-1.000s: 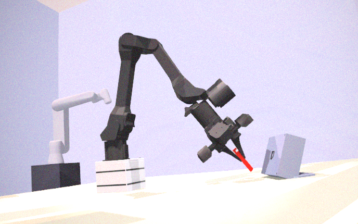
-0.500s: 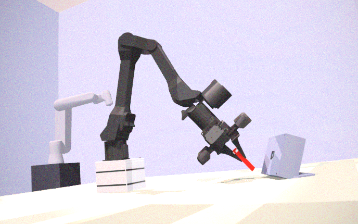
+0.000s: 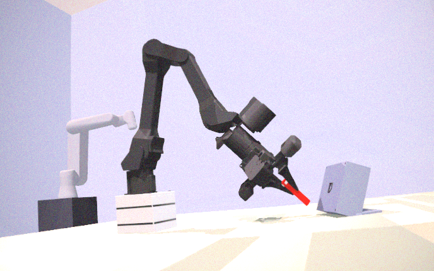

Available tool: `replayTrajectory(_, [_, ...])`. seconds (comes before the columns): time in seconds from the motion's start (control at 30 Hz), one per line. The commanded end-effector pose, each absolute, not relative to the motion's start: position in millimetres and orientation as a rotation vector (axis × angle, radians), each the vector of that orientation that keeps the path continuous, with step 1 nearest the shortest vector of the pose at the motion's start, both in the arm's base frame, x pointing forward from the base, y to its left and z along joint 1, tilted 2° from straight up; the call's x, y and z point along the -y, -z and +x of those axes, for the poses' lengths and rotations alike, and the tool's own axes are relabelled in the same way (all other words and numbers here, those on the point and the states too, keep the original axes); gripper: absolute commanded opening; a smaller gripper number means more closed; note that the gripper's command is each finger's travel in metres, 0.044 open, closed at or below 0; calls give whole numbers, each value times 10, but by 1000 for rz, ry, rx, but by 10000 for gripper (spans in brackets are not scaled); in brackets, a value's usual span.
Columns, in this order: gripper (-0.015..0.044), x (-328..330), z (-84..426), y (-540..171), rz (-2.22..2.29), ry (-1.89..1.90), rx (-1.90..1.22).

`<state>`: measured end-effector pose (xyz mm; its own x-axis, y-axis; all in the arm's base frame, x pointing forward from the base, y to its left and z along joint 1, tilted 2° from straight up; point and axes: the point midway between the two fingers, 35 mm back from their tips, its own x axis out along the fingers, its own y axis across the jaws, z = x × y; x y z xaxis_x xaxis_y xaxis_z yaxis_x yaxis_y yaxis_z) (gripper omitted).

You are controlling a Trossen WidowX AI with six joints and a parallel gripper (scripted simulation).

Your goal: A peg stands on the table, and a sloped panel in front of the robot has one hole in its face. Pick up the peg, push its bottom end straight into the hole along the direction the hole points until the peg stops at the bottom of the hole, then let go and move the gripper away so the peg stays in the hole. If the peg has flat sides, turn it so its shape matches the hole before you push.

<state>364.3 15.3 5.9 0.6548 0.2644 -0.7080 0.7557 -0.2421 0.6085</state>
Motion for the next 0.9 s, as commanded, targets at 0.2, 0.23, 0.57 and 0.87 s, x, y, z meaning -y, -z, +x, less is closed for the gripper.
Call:
replayTrajectory(0.2, [0,-104,3600,-48,1932,594,-774])
replayTrajectory(0.23, [0,-98,3598,-49,1943,595,-769])
replayTrajectory(0.57, [0,-46,3577,-64,2055,603,-724])
replayTrajectory(0.87, [0,-1,3554,-82,2154,607,-684])
